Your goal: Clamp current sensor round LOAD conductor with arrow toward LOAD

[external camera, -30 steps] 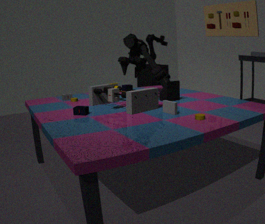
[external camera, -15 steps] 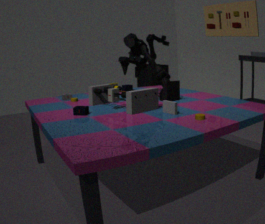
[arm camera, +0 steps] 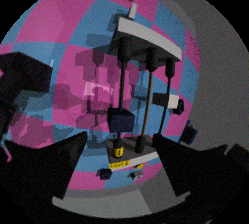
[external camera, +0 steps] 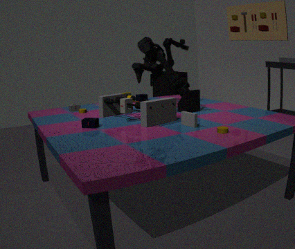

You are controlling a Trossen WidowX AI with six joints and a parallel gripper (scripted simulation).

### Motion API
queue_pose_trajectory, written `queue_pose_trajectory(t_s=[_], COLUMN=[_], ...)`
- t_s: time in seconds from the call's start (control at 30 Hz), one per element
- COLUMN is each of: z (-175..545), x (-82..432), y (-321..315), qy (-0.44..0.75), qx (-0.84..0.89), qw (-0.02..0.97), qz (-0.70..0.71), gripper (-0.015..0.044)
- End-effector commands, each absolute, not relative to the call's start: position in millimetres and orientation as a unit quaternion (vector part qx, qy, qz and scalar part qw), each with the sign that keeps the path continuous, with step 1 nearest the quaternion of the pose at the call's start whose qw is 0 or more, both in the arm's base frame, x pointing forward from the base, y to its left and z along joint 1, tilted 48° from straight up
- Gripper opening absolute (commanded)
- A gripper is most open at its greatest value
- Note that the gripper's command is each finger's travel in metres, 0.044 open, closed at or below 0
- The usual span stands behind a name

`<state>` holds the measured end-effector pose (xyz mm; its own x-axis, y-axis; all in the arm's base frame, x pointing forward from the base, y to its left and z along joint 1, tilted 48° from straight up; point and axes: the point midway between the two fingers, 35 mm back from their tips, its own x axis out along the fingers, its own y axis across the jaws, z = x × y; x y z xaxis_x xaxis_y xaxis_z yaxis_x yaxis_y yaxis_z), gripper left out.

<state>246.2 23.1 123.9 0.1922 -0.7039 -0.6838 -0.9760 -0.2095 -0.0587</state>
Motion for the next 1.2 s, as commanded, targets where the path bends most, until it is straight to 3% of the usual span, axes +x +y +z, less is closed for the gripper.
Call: queue_pose_trajectory(t_s=[0.0, 0.37, 0.67, 1.03, 1.17], z=[124.5, 124.5, 143.6, 200.0, 210.3], x=[246.7, 244.9, 224.3, 198.7, 194.7], y=[24.0, 17.6, -38.1, -81.2, -85.7], qy=[0.576, 0.584, 0.614, 0.503, 0.481], qx=[-0.728, -0.715, -0.543, -0.427, -0.423], qw=[0.257, 0.266, 0.457, 0.687, 0.712], qz=[0.269, 0.277, 0.346, 0.304, 0.288], gripper=[0.0440, 0.0440, 0.0440, 0.0440, 0.0440])
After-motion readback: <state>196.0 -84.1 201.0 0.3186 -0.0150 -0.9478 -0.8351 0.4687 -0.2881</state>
